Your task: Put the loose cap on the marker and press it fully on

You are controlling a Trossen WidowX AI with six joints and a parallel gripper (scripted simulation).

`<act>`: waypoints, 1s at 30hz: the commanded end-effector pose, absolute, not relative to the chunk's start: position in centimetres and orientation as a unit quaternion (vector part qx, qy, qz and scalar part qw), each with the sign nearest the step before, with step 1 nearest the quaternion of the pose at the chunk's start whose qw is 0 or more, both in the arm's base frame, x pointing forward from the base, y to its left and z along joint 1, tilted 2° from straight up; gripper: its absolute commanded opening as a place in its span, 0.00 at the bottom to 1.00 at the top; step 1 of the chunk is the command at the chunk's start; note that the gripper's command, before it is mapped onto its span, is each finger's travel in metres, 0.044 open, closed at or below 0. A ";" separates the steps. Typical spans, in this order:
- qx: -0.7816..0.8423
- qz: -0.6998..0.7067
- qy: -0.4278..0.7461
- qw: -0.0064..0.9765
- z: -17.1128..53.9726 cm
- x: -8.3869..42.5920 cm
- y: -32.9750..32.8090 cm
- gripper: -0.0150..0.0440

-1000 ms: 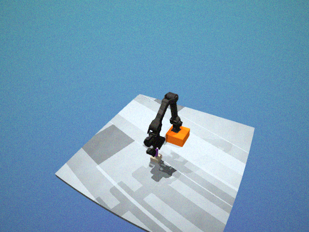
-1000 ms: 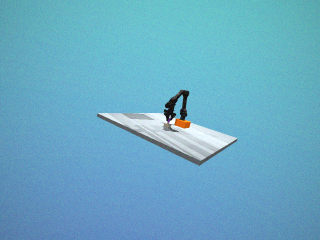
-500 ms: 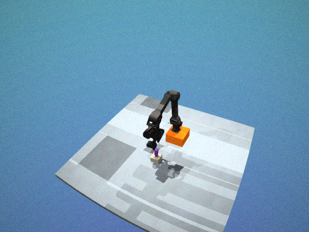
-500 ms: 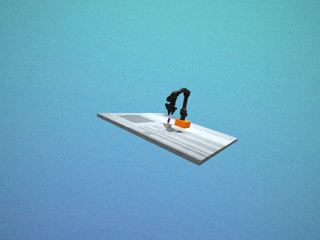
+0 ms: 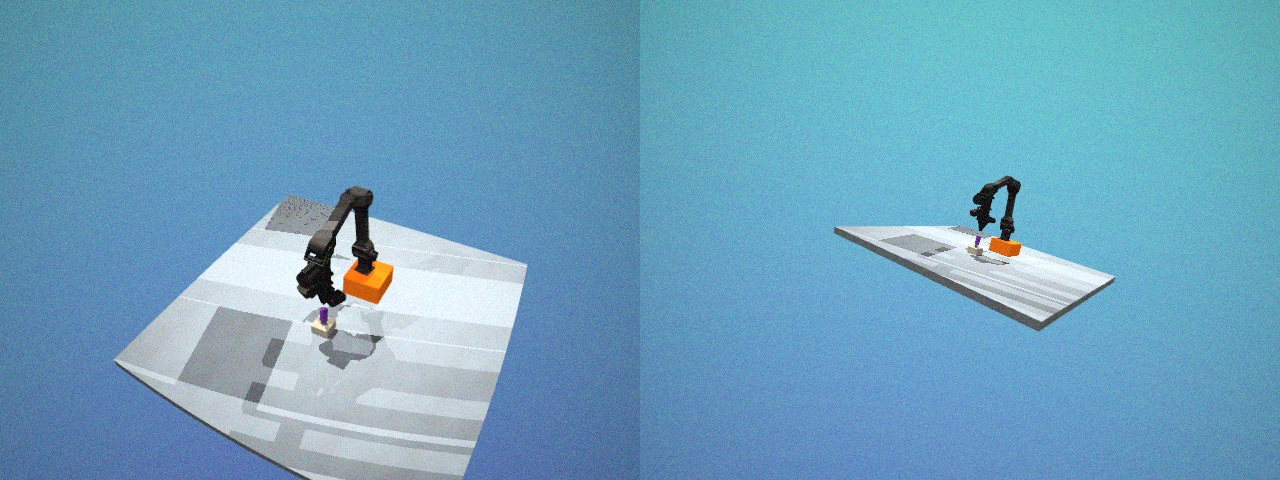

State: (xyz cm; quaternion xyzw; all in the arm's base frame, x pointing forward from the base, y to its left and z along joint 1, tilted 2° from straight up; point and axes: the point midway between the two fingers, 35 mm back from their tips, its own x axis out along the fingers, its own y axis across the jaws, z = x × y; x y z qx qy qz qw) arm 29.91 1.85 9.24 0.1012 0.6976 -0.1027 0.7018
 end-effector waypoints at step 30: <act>-0.053 0.049 0.704 0.706 6.4 29.8 1.8 0.25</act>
